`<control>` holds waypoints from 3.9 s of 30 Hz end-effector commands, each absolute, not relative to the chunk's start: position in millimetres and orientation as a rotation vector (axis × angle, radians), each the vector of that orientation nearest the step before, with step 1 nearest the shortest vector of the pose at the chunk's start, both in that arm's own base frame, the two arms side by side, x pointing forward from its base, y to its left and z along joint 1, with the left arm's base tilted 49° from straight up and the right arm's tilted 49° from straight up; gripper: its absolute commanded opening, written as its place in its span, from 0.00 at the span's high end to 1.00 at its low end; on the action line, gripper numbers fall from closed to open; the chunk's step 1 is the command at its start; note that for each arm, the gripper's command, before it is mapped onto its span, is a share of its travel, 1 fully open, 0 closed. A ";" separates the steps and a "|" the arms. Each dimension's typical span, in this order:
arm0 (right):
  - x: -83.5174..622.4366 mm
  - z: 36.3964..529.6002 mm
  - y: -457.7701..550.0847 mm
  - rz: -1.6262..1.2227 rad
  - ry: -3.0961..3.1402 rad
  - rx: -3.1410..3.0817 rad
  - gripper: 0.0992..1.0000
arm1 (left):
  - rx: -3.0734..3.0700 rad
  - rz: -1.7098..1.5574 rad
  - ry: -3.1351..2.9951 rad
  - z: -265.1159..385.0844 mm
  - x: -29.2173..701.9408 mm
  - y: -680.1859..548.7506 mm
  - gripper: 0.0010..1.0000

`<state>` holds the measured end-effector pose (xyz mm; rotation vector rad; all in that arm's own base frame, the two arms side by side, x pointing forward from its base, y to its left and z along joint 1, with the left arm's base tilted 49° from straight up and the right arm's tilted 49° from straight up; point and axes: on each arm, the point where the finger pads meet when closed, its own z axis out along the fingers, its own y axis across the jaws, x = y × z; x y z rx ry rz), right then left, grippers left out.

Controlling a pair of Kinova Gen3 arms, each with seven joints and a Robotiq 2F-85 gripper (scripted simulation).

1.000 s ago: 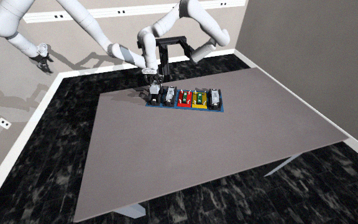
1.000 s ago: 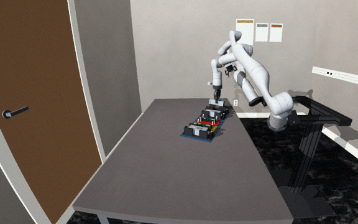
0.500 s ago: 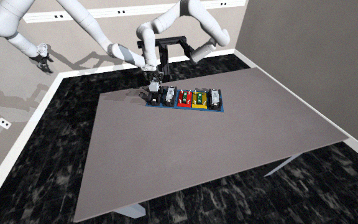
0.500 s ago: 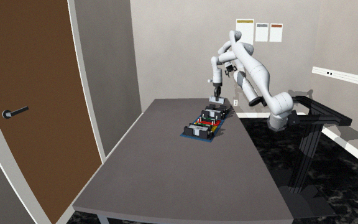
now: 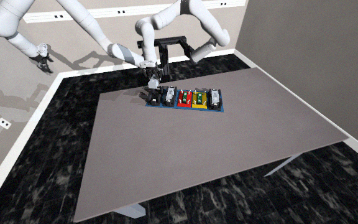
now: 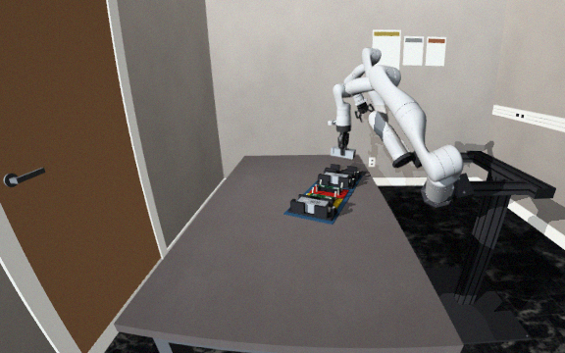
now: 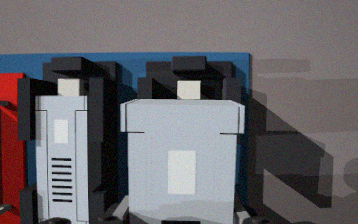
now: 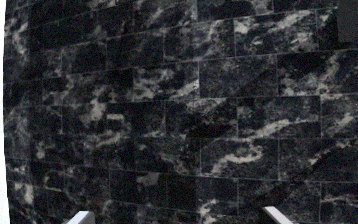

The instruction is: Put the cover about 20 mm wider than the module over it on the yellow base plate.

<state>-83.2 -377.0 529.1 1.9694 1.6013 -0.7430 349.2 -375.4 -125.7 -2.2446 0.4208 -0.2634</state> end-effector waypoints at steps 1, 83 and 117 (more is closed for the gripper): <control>-83.5 529.6 -376.8 -0.743 1.600 1.969 0.00 | -2.247 -0.266 0.423 -124.9 348.8 -377.0 0.99; -83.5 529.6 -376.8 -0.743 1.600 1.969 0.00 | -2.257 -0.294 0.434 -48.8 380.1 -292.0 1.00; -83.5 529.6 -376.8 -0.743 1.600 1.969 0.00 | -2.257 -0.294 0.434 27.5 410.0 -211.8 1.00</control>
